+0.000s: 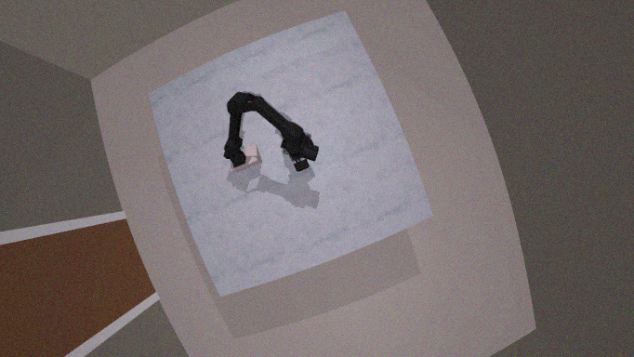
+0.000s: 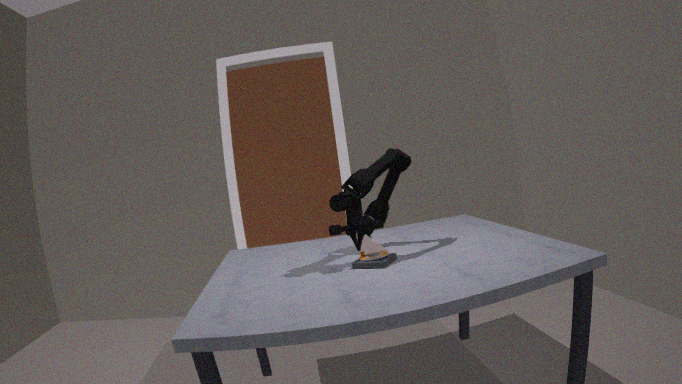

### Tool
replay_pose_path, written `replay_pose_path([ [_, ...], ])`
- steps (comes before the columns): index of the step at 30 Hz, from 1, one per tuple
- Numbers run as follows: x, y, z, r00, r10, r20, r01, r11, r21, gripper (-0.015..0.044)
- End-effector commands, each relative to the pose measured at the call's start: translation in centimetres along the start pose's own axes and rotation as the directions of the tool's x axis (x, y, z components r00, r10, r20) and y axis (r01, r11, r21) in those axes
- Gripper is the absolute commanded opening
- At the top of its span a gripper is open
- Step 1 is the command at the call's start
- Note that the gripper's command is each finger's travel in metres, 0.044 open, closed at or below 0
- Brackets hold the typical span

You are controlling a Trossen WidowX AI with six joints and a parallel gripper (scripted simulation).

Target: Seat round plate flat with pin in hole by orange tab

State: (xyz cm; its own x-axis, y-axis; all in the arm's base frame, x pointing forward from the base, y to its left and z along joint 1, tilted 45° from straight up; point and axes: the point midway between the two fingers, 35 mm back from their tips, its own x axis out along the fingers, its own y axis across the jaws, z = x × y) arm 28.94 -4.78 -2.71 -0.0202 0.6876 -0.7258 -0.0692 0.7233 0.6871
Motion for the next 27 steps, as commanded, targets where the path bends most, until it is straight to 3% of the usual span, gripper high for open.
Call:
replay_pose_path([
  [1, 1.8, 0.1, -0.4, 1.000, 0.010, -0.004, -0.010, 1.000, 0.012, 0.0000],
  [27, 1.8, 1.2, -2.5, 1.000, 0.011, -0.005, -0.011, 1.000, 0.013, 0.0000],
])
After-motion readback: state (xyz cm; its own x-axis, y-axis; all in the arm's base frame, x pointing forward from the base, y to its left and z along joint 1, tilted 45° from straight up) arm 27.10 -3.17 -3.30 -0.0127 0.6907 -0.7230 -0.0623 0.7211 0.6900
